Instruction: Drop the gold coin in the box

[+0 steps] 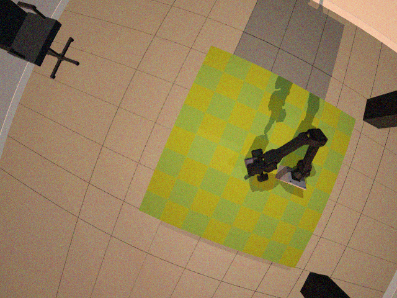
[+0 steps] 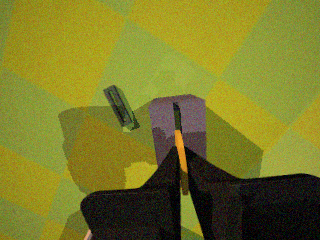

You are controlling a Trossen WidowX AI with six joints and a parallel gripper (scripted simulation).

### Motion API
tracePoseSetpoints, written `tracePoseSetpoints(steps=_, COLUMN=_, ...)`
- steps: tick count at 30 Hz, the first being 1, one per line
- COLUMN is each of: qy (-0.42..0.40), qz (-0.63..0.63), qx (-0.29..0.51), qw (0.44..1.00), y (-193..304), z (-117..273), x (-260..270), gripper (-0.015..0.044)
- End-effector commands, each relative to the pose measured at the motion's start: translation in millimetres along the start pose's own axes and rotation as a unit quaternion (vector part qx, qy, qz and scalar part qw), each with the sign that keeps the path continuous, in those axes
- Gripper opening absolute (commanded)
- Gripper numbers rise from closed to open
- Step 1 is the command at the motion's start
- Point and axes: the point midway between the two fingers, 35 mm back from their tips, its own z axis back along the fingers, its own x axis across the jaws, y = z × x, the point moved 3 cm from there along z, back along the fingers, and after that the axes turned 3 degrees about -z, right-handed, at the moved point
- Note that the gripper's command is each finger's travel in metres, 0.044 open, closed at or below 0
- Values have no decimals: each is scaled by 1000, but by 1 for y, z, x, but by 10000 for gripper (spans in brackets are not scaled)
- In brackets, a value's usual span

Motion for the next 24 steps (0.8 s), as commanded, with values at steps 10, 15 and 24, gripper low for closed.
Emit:
tracePoseSetpoints(steps=10, qy=-1, qz=3, qx=0, qw=1000, y=4, z=-2, x=-3, gripper=0)
tracePoseSetpoints(steps=15, qy=-1, qz=6, qx=0, qw=1000, y=8, z=-4, x=-4, gripper=0)
tracePoseSetpoints(steps=24, qy=-1, qz=4, qx=0, qw=1000, y=6, z=-2, x=-6, gripper=0)
